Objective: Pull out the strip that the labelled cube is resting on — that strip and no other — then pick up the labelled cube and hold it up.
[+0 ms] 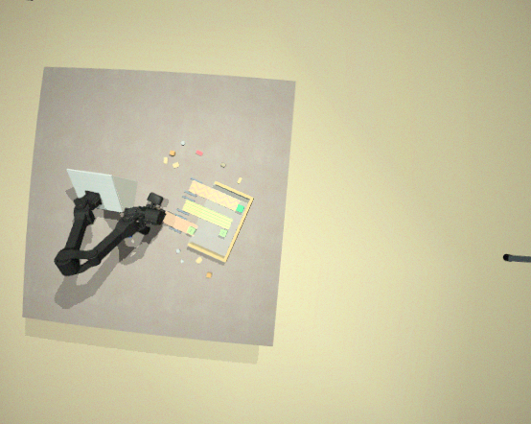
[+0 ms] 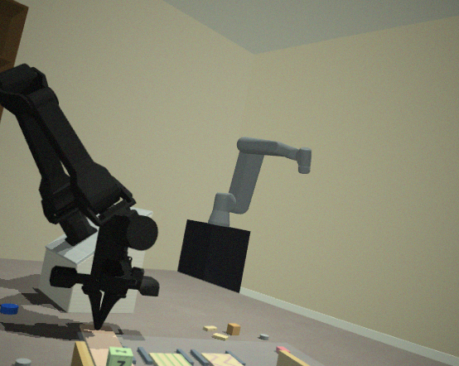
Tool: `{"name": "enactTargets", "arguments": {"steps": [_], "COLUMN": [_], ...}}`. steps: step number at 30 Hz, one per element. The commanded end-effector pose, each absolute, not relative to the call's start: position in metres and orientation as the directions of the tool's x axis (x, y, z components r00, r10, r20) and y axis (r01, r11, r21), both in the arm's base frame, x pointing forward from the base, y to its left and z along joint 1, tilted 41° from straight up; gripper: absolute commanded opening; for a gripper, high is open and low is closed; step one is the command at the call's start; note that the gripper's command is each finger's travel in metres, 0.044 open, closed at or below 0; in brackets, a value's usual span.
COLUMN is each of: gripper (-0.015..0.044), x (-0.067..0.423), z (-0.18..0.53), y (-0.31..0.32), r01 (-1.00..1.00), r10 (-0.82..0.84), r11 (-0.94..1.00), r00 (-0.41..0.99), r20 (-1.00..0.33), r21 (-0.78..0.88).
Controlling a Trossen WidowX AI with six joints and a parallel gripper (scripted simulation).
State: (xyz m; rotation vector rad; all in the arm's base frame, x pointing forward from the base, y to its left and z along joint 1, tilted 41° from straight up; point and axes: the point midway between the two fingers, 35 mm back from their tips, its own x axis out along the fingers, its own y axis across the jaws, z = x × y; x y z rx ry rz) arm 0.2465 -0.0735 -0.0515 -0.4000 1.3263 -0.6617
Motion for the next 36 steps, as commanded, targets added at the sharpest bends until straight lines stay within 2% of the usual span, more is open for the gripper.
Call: {"name": "enactTargets", "arguments": {"steps": [1,17,36], "gripper": [0.0000,0.0000,0.0000], "x": [0.231,0.209,0.209], "z": [-0.057,-0.061,-0.061], "y": [-0.075,-0.073,-0.073], "r01": [0.204,0.203,0.203], "r10": [-0.649,-0.649,-0.649], "r11": [0.753,0.753,0.753], "r00": [0.073,0.072,0.072], "r20": [-0.757,-0.757,-0.757], "r21": [-0.626,-0.626,-0.626]}}
